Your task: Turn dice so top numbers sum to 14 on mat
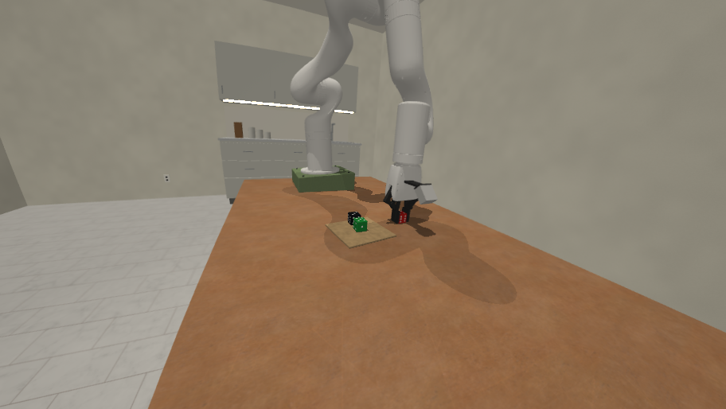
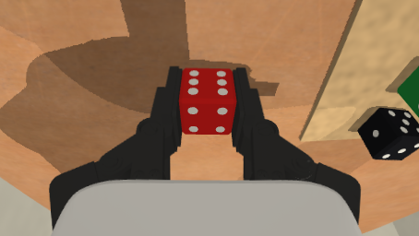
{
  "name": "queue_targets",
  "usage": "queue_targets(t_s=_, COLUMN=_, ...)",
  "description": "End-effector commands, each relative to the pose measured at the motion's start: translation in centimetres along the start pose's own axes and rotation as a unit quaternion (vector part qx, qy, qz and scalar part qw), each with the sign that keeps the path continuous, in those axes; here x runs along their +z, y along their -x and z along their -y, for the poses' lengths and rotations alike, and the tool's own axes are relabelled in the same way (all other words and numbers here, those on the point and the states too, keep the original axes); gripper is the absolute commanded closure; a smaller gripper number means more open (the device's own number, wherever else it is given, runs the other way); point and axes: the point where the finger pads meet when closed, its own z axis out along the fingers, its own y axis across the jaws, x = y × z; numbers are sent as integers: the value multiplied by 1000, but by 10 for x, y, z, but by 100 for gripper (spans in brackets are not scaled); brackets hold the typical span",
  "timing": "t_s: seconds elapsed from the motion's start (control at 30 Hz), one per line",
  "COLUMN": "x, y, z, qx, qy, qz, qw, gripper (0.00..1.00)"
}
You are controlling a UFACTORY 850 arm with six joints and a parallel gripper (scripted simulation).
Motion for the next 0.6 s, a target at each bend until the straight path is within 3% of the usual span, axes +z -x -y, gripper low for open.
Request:
queue_targets(t_s=0.0, x=-1, y=-1, z=0, qx=0, qy=0, qz=-1, qw=1000, gripper=73)
queue_targets(t_s=0.43, x=-1, y=-1, z=0, qx=0, qy=0, qz=-1, qw=1000, gripper=73)
queue_targets(t_s=0.57, x=-11, y=-1, z=0, qx=0, qy=0, qz=-1, qw=1000, gripper=73)
